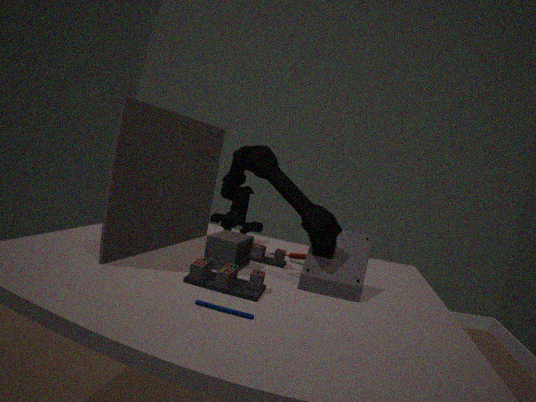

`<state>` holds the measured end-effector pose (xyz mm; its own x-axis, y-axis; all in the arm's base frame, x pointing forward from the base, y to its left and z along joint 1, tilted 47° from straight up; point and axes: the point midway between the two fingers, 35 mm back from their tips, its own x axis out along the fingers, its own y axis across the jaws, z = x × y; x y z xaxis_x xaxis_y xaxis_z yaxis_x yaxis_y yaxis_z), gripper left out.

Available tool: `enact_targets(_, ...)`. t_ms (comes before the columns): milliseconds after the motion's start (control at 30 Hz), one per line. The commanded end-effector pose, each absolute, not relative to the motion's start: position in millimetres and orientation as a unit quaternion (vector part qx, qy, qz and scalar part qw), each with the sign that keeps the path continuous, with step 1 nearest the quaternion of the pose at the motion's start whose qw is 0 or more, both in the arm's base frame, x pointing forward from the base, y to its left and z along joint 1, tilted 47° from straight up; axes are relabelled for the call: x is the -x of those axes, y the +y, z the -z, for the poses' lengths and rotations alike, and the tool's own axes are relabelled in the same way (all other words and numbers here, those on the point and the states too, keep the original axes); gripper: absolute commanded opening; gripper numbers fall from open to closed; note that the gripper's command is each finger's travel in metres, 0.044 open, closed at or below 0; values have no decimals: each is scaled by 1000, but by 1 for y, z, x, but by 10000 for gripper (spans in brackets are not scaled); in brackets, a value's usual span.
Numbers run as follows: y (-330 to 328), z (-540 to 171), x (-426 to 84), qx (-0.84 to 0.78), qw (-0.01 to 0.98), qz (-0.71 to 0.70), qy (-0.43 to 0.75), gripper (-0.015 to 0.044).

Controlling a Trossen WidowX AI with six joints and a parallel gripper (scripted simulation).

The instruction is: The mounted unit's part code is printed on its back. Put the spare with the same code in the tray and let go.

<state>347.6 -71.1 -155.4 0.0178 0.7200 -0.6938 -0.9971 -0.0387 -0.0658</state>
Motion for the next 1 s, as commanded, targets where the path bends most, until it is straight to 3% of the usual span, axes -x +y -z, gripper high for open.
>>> enact_targets(0, -68, 158, -346, 287, 653, -659, 238, 0)
enact_targets(67, -66, 159, -346, 287, 653, -659, 238, 0)
enact_targets(633, -71, 155, -347, 291, 651, -659, 238, 440)
enact_targets(833, -139, 92, -346, 289, 652, -658, 240, 440)
enact_targets(967, -147, 83, -344, 288, 652, -659, 240, 440)
